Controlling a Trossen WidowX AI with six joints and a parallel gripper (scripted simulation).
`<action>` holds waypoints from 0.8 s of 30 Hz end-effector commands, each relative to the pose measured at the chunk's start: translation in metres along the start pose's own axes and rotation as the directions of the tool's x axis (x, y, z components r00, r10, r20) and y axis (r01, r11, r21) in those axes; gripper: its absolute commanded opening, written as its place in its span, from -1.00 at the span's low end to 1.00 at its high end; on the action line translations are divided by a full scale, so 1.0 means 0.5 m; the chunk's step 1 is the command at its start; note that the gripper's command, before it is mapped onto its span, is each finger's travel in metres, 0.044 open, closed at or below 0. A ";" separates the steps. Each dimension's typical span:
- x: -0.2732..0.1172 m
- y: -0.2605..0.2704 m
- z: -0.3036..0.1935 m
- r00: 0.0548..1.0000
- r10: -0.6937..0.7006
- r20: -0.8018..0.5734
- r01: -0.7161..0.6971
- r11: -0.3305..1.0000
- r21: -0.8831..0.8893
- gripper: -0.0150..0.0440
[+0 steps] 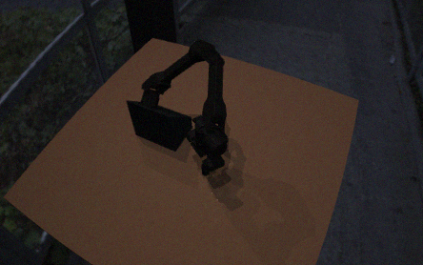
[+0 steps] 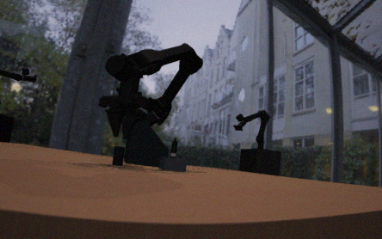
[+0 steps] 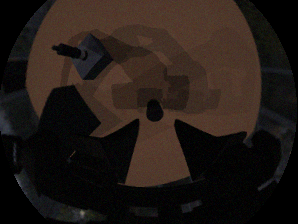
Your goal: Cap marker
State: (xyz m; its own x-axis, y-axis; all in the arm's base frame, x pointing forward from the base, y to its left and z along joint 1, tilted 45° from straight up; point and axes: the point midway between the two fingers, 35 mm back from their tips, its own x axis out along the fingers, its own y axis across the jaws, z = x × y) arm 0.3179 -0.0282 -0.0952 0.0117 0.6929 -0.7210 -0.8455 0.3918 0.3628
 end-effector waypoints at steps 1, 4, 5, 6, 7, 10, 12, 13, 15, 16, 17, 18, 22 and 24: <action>0.020 0.005 0.003 1.000 0.006 0.004 -0.006 1.000 0.005 0.36; 0.024 0.005 0.003 1.000 0.006 0.004 -0.006 1.000 0.005 0.36; 0.028 0.005 0.003 1.000 0.006 0.004 -0.006 1.000 0.005 0.36; 0.031 0.005 0.003 1.000 0.006 0.004 -0.006 1.000 0.005 0.36; 0.034 0.005 0.003 1.000 0.006 0.004 -0.006 1.000 0.005 0.36; 0.044 0.004 0.003 1.000 0.006 0.003 -0.006 1.000 0.004 0.36; 0.050 0.004 0.003 1.000 0.007 0.003 -0.007 1.000 0.004 0.36; 0.053 0.004 0.003 1.000 0.006 0.003 -0.006 1.000 0.004 0.36; 0.060 0.004 0.003 1.000 0.006 0.004 -0.006 1.000 0.005 0.36; 0.063 0.004 0.003 1.000 0.006 0.004 -0.006 1.000 0.005 0.36; 0.066 0.004 0.003 1.000 0.006 0.004 -0.006 1.000 0.005 0.36; 0.070 0.004 0.003 1.000 0.006 0.004 -0.006 1.000 0.005 0.36; 0.083 0.003 0.003 1.000 0.006 0.004 -0.006 1.000 0.005 0.36; 0.089 0.004 0.003 1.000 0.007 0.004 -0.007 1.000 0.005 0.36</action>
State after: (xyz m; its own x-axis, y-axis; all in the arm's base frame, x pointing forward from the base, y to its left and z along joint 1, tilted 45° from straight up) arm 0.3197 -0.0006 -0.1209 0.0122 0.6935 -0.7204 -0.8472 0.3898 0.3609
